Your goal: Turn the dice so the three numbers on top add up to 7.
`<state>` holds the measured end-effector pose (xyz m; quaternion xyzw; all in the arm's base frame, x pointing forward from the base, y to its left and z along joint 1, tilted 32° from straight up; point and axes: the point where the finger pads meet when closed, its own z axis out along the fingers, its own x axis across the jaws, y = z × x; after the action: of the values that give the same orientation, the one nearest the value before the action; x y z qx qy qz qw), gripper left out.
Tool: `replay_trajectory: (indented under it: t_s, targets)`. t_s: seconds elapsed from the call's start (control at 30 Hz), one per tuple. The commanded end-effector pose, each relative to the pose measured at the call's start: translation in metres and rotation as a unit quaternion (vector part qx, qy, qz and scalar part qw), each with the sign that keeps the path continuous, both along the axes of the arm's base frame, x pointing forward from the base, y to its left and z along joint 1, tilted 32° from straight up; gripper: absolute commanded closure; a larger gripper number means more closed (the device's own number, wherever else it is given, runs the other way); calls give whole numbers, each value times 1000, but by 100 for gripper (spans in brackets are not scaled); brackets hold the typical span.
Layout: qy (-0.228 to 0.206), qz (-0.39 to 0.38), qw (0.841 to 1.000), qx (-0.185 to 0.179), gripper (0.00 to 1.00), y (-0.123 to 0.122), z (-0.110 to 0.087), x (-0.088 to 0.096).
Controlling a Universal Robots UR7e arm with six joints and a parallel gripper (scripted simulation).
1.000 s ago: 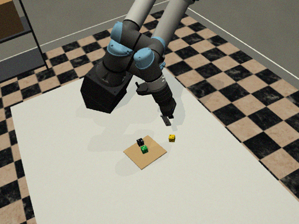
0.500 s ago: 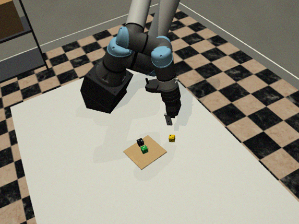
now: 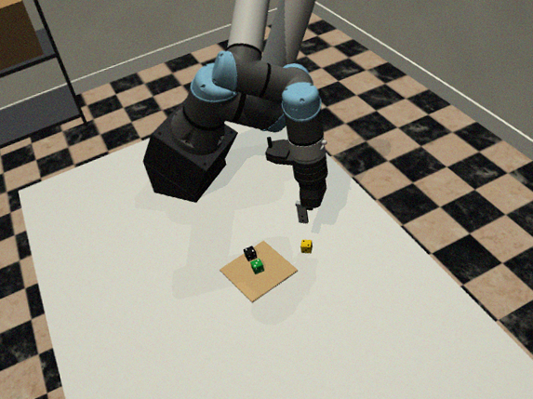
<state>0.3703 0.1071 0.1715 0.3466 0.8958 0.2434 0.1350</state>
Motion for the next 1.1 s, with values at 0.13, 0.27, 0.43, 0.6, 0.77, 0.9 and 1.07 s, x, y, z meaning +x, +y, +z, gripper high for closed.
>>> replay_trajectory:
  t_s: [0.13, 0.27, 0.43, 0.6, 0.77, 0.9, 1.07]
  targets:
    - [1, -1, 1000, -2, 0, 0, 1, 0]
    - [1, -1, 1000, -2, 0, 0, 1, 0]
    - [1, -1, 1000, -2, 0, 0, 1, 0]
    - [2, -2, 1000, -1, 0, 0, 0, 0]
    - [6, -13, 1000, 4, 0, 0, 0, 0]
    - [13, -30, 999, 12, 0, 0, -2, 0]
    - [32, -78, 996, 35, 0, 0, -5, 0]
